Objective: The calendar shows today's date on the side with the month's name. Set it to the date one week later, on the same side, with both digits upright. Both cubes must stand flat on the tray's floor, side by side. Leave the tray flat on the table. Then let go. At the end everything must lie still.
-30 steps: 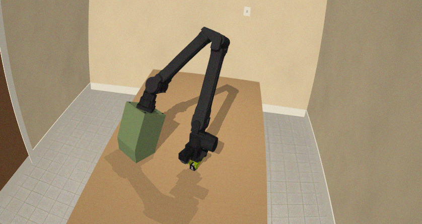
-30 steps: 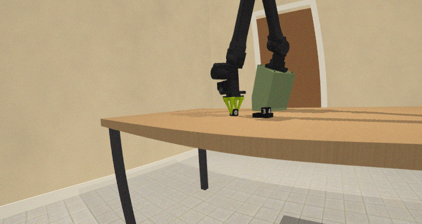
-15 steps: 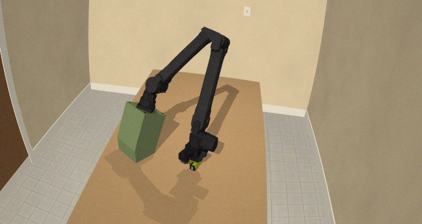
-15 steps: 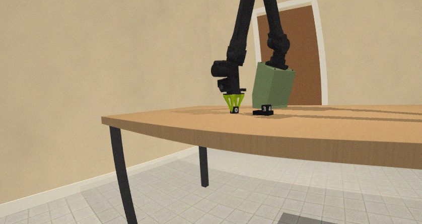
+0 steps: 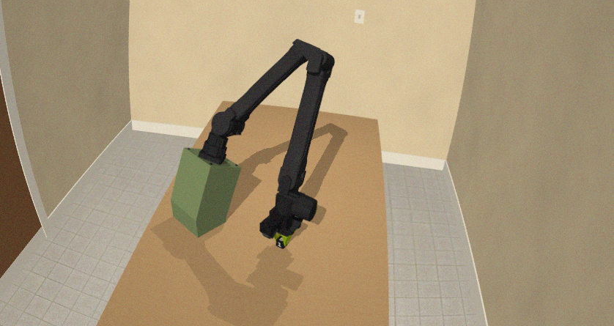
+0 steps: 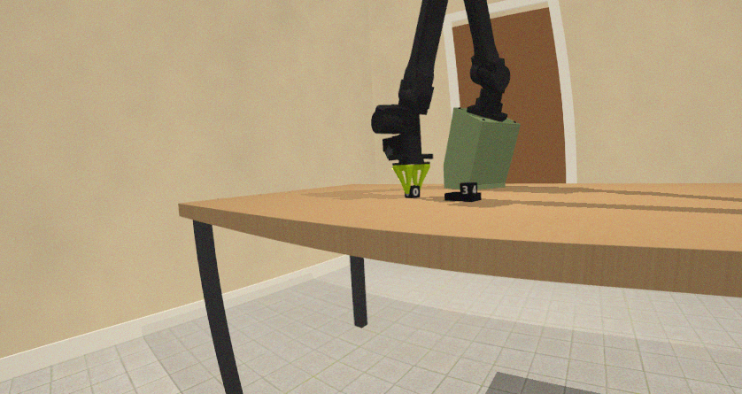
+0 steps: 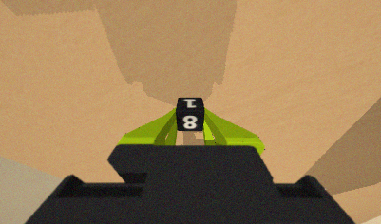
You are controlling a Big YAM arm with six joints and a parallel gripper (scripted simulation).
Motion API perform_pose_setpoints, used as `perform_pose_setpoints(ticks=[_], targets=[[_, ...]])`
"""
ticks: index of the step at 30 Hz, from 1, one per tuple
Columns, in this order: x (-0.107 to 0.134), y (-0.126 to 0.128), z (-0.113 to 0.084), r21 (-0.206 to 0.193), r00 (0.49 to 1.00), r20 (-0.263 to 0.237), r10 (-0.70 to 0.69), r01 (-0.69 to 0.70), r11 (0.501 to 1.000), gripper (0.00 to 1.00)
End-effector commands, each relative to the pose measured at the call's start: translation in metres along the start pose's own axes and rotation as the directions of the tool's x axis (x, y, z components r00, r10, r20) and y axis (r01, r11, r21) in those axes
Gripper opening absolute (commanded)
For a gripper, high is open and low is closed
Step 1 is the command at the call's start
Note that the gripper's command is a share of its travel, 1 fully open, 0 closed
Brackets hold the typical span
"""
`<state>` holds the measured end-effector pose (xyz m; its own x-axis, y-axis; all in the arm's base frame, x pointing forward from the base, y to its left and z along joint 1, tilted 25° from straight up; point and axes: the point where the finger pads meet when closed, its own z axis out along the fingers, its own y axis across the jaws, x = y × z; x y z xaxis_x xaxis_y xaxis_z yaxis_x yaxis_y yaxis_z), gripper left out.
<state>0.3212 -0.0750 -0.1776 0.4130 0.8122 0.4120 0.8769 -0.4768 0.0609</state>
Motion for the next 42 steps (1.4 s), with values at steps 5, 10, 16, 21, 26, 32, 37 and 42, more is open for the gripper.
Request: perform_pose_setpoints(ticks=[5,10,16,21,26,32,37,42], targets=[[0.0025,0.0040,0.0043,-0.002,1.000,0.004,-0.006,0.006,1.000,0.25],[0.0025,0.0040,0.0043,-0.002,1.000,0.004,-0.006,0.006,1.000,0.25],[0.0025,0.0040,0.0043,-0.002,1.000,0.004,-0.006,0.006,1.000,0.25],[0.0025,0.0040,0.0043,-0.002,1.000,0.004,-0.006,0.006,1.000,0.28],[0.0025,0.0040,0.0043,-0.002,1.000,0.004,-0.007,0.007,1.000,0.36],[0.0025,0.0040,0.0043,-0.002,1.000,0.004,-0.007,0.007,1.000,0.40],[0.0025,0.0040,0.0043,-0.002,1.000,0.004,-0.007,0.007,1.000,0.44],[0.0025,0.0040,0.0043,-0.002,1.000,0.004,-0.007,0.007,1.000,0.44]])
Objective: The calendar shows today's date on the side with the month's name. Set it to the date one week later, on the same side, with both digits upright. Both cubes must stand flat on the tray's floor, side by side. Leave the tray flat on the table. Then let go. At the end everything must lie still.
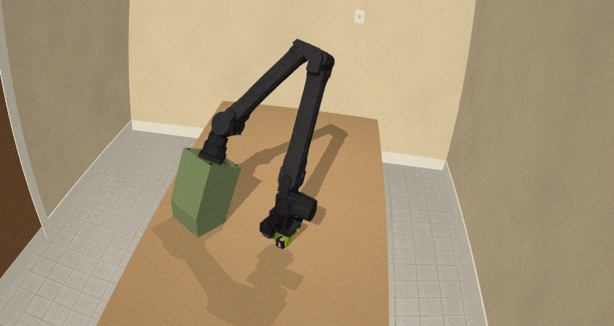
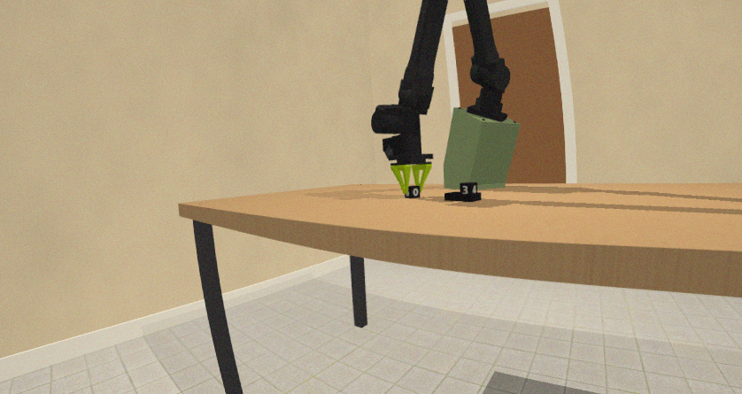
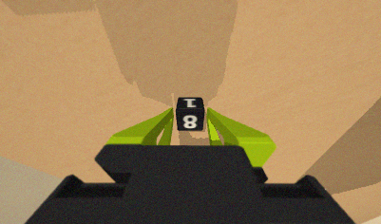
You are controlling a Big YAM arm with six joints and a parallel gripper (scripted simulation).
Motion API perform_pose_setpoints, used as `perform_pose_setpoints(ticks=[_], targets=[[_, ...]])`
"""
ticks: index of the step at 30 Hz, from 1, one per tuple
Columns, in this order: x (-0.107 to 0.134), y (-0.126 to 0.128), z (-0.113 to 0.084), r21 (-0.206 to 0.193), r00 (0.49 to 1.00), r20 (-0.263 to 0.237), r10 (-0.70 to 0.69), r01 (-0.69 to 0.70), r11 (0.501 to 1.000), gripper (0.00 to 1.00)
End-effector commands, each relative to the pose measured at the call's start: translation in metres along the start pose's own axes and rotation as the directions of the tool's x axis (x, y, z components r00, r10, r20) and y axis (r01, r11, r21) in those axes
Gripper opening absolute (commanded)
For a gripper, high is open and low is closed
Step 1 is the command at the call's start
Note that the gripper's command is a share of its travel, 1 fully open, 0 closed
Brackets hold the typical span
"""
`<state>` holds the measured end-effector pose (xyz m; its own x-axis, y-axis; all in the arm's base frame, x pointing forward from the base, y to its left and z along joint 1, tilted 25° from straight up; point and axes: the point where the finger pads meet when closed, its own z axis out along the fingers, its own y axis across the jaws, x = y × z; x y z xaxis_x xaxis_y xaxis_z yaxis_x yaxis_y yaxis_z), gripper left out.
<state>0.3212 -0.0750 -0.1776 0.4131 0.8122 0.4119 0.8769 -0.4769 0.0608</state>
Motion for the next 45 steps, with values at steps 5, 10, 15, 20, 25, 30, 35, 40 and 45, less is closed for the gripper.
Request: perform_pose_setpoints(ticks=[5,10,15,20,25,30,35,40,45], targets=[[0.004,0.006,0.000,-0.006,1.000,0.003,-0.011,0.011,1.000,0.44],[-0.003,0.004,-0.018,-0.015,1.000,0.004,0.001,-0.001,1.000,0.44],[-0.002,0.004,-0.041,-0.016,1.000,0.002,0.001,0.000,1.000,0.44],[-0.002,0.007,-0.063,-0.021,1.000,0.002,-0.002,0.002,1.000,0.44],[-0.002,0.005,-0.082,-0.019,1.000,0.003,-0.001,0.001,1.000,0.44],[-0.002,0.010,-0.097,-0.026,1.000,0.004,-0.005,0.005,1.000,0.44],[-0.002,0.010,-0.099,-0.027,1.000,0.004,-0.005,0.005,1.000,1.00],[-0.003,0.011,-0.097,-0.032,1.000,0.005,-0.007,0.007,0.999,1.00],[-0.003,0.011,-0.097,-0.032,1.000,0.005,-0.004,0.004,0.999,1.00]])
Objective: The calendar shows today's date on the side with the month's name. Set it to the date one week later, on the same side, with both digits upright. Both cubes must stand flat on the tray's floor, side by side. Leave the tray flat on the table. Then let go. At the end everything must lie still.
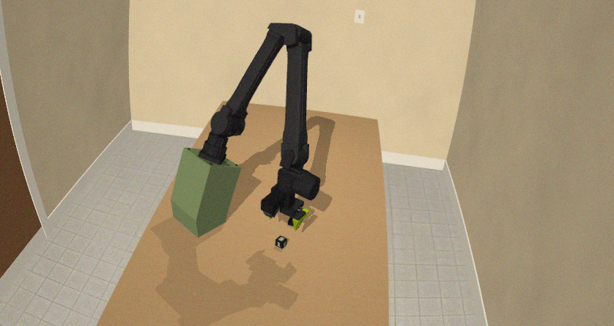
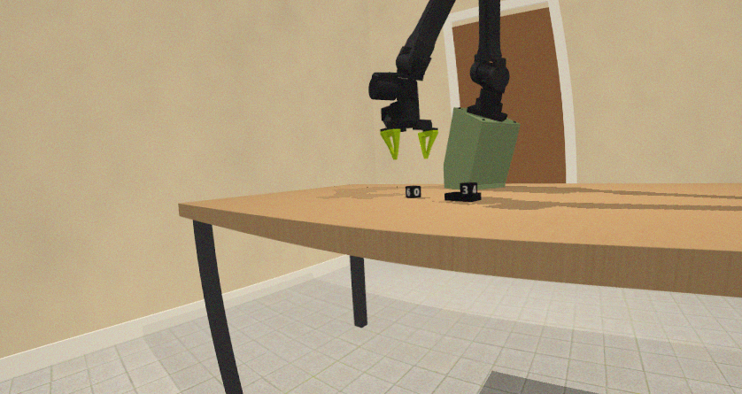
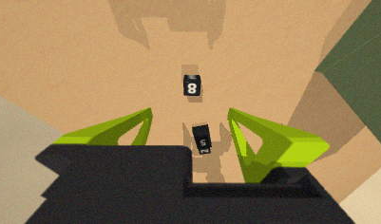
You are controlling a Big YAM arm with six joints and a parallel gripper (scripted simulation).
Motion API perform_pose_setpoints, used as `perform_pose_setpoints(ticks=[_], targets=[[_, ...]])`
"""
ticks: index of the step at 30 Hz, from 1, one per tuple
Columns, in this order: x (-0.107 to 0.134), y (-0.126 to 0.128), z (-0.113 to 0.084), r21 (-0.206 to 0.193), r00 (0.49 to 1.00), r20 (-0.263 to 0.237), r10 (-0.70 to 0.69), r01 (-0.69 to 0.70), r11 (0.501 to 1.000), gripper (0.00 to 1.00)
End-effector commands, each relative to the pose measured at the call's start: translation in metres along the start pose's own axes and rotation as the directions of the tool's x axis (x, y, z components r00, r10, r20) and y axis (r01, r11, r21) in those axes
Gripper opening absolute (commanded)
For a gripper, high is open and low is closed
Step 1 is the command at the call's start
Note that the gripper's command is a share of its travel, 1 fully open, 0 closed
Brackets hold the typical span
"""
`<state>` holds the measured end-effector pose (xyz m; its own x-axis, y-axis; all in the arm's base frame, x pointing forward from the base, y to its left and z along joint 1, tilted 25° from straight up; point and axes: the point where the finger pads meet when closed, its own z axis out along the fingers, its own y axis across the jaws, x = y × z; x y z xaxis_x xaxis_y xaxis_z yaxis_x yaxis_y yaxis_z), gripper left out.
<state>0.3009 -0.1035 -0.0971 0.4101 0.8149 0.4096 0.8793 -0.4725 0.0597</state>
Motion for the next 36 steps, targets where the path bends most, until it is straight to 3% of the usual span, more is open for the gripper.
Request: perform_pose_setpoints(ticks=[1,12,16,20,21,36], targets=[[-0.004,0.011,-0.010,-0.035,1.000,0.002,0.000,0.000,0.999,1.00],[-0.005,0.011,-0.009,-0.035,1.000,0.002,0.001,-0.001,0.999,1.00],[-0.002,-0.003,0.007,-0.003,1.000,-0.001,0.013,-0.013,1.000,1.00],[0.000,-0.002,0.011,-0.004,1.000,-0.001,0.007,-0.007,1.000,1.00],[0.001,0.001,0.011,-0.009,1.000,-0.001,0.005,-0.005,1.000,0.44],[0.002,0.003,0.007,-0.015,1.000,0.000,-0.003,0.003,1.000,0.44]])
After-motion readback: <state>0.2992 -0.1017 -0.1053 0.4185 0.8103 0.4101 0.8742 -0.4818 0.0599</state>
